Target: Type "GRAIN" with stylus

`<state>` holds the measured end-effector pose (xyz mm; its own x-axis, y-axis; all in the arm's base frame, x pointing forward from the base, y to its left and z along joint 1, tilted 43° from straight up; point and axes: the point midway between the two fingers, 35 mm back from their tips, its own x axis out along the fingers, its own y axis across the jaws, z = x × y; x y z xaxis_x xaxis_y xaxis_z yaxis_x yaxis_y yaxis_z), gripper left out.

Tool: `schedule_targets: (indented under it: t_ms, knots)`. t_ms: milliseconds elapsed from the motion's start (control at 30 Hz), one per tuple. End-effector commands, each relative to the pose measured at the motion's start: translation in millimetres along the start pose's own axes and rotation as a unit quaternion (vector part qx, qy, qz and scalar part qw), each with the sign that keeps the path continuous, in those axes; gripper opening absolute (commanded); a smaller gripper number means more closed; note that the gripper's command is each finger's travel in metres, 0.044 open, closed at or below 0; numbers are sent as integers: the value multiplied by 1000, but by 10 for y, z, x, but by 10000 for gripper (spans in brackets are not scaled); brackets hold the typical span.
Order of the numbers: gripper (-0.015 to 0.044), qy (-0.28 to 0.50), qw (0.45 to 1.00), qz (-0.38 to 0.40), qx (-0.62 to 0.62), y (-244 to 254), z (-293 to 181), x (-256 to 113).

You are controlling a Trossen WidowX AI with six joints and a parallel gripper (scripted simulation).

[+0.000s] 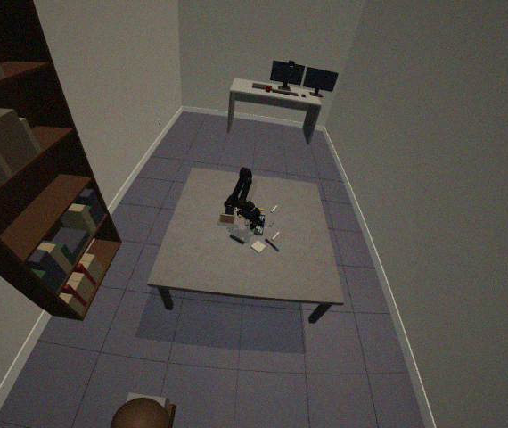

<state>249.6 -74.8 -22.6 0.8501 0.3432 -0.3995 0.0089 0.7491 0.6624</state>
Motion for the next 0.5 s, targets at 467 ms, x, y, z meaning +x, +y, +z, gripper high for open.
schedule_targets:
  t_ms: [467]
  knots:
    - [81,3,1000,-2,6,-3,-13,-6]
